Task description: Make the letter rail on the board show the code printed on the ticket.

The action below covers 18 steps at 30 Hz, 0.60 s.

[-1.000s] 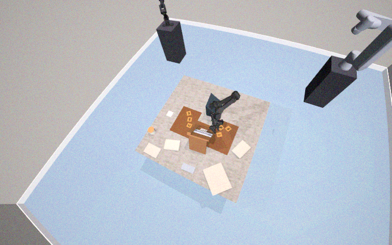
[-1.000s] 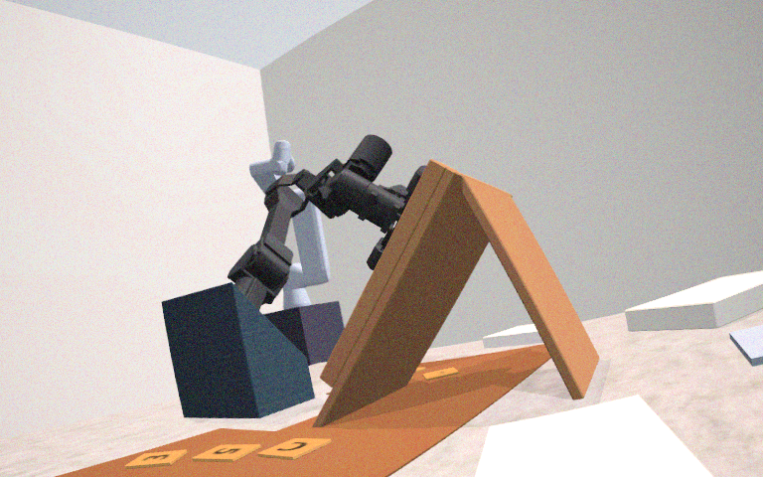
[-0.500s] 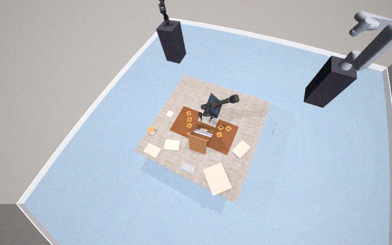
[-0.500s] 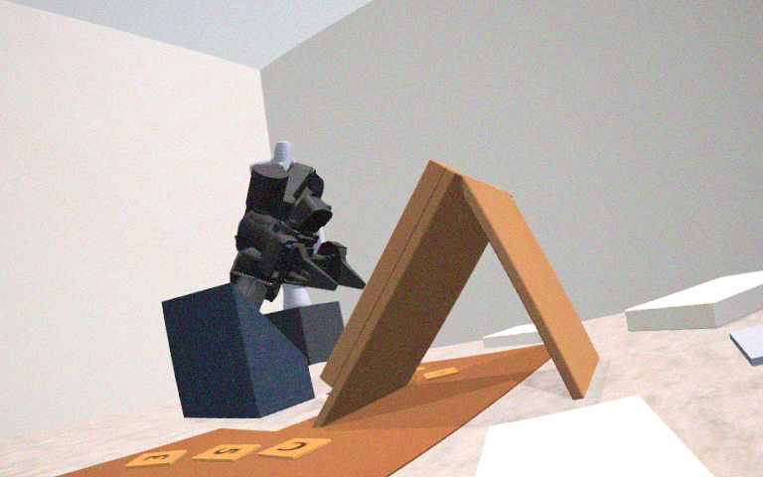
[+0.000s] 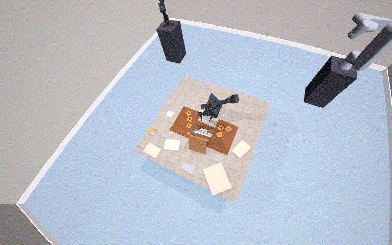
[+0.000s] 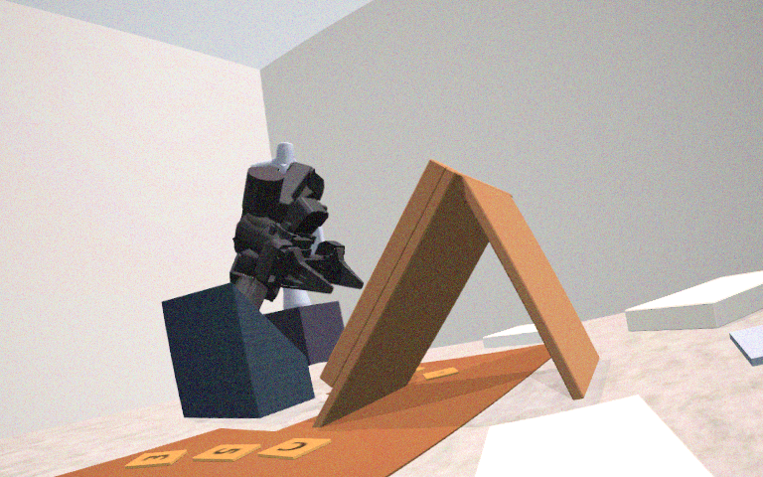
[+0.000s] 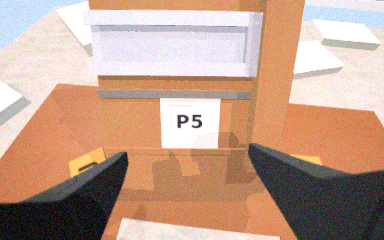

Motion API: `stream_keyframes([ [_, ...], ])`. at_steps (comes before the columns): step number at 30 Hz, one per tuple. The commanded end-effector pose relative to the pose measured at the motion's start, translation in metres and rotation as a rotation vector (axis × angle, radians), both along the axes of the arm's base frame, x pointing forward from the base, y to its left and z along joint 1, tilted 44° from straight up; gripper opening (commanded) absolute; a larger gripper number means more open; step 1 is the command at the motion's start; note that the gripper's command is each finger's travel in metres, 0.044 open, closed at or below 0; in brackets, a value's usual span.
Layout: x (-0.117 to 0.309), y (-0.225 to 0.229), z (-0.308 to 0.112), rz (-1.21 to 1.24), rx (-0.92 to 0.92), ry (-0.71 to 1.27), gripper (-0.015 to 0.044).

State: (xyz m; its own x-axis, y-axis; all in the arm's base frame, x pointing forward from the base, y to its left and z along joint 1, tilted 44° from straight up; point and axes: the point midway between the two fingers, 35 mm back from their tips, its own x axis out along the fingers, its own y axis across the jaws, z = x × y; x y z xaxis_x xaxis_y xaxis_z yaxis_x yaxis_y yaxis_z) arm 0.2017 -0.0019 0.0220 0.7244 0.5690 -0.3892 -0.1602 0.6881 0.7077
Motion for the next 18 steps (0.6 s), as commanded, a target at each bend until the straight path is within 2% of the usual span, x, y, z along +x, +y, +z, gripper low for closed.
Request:
stream_keyframes([
  [1, 0.002, -0.003, 0.001, 0.02, -0.024, -0.011, 0.044],
  [9, 0.037, -0.045, 0.03, 0.322, -0.425, -0.217, 0.044],
  [18, 0.057, -0.078, 0.086, 0.745, -0.781, -0.526, 0.044],
])
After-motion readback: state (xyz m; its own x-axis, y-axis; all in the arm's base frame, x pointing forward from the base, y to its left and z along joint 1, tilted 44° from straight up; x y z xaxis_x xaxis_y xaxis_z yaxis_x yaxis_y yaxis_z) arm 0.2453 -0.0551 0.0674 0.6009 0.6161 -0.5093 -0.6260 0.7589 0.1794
